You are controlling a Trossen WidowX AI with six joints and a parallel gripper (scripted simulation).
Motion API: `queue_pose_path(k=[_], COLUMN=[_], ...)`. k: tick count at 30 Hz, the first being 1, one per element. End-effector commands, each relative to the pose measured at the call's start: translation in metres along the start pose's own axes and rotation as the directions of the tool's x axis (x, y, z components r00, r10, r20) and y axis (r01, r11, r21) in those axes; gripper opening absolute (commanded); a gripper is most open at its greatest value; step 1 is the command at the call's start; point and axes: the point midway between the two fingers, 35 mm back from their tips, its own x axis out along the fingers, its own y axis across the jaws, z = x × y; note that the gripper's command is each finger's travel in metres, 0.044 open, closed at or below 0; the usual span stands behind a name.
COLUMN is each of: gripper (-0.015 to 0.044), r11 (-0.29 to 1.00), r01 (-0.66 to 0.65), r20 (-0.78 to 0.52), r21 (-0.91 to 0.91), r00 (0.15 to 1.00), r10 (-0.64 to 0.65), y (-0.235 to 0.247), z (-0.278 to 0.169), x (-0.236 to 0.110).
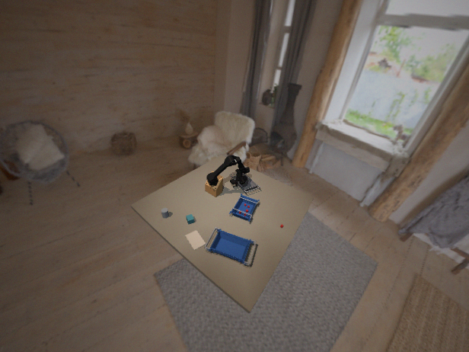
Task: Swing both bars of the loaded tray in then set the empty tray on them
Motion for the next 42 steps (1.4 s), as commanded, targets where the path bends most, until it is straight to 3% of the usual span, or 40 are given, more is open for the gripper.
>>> queue_pose_path(k=[1,23,33,42], gripper=[0.0148,0.0001,0.0,0.0], r11=[1.0,1.0,1.0,1.0], r01=[0.004,0.003,0.002,0.002], r20=[0.004,0.003,0.002,0.002], r21=[-0.007,-0.007,-0.008,-0.008], r00=[1.0,1.0,1.0,1.0], r10=[-0.004,-0.003,-0.002,-0.002], y=[-0.001,0.0,0.0,0.0], z=[0.001,0.001,0.0,0.0], x=[0.0,-0.011,-0.079,-0.08])
